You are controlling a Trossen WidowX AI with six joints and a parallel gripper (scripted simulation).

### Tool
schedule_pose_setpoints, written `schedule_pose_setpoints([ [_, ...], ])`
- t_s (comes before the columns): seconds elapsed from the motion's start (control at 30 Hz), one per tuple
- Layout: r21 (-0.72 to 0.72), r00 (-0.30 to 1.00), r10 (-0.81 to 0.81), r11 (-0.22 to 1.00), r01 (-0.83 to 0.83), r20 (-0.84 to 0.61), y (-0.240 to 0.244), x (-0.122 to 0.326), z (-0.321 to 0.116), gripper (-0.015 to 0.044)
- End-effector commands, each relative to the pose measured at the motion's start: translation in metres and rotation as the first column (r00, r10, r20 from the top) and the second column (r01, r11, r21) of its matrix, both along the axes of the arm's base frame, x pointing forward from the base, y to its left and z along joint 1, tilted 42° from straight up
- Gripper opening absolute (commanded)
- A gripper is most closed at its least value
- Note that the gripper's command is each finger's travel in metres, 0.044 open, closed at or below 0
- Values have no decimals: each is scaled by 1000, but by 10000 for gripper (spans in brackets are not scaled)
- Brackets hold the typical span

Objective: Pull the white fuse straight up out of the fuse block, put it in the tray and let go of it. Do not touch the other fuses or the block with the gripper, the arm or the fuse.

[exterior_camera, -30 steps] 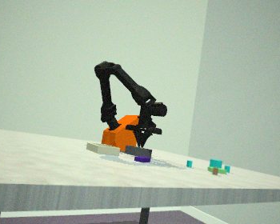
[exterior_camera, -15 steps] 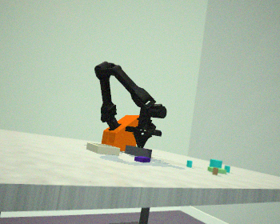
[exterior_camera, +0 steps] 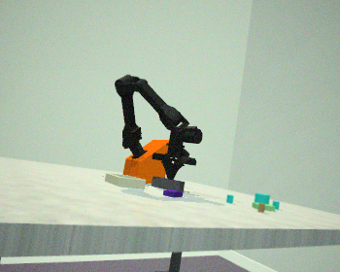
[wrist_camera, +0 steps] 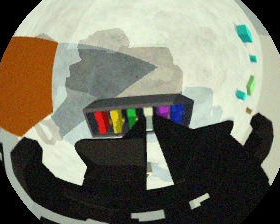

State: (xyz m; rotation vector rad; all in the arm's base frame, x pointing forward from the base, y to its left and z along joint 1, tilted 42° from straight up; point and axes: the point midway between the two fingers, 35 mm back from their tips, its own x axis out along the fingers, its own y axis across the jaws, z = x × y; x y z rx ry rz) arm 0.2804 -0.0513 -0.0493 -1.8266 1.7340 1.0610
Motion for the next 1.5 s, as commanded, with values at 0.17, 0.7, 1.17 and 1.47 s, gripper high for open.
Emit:
schedule_pose_setpoints([
  [0.17,0,1000,0,1000,0,1,3,1,3,0],
  [0.7,0,1000,0,1000,0,1,8,1,9,0],
  [1.17,0,1000,1,1000,-1,1,13,2,14,0],
  [1.47,0,1000,1,1000,-1,1,16,2,17,0],
])
